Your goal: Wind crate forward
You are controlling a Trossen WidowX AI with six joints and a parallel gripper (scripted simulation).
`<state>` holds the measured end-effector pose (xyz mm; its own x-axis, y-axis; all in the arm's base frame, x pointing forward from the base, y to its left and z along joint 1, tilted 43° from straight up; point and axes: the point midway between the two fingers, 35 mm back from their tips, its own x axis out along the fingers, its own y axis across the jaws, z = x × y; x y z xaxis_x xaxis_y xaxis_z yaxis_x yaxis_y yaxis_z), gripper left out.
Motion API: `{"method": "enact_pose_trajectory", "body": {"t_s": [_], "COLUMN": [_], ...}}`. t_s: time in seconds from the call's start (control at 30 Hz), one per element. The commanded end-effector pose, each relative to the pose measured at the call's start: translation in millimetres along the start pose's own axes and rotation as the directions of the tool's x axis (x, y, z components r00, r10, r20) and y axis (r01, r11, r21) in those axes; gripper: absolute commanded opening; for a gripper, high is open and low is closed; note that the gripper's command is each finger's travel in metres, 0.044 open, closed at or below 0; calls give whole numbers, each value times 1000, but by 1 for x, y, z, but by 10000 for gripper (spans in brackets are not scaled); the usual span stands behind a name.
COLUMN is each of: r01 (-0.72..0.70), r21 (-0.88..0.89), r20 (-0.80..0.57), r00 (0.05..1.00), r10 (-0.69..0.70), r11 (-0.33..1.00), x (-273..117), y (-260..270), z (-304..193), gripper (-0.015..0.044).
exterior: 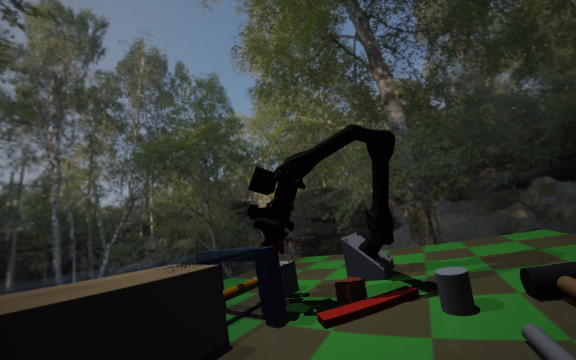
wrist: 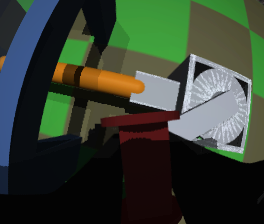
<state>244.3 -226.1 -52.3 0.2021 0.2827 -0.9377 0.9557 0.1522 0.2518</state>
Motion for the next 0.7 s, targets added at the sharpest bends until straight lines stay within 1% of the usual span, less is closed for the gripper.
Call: {"method": "enact_pose_trajectory", "body": {"t_s": [0.0, 0.67], "r01": [-3, -2], "r21": [5, 6], "r20": [-1, -2], "r00": [1000, 1000], "r10": [3, 2], "r11": [1000, 1000], "x": [2, -4], "y": [0, -6], "z": [-1, -14], "gripper": [0, 0]}}
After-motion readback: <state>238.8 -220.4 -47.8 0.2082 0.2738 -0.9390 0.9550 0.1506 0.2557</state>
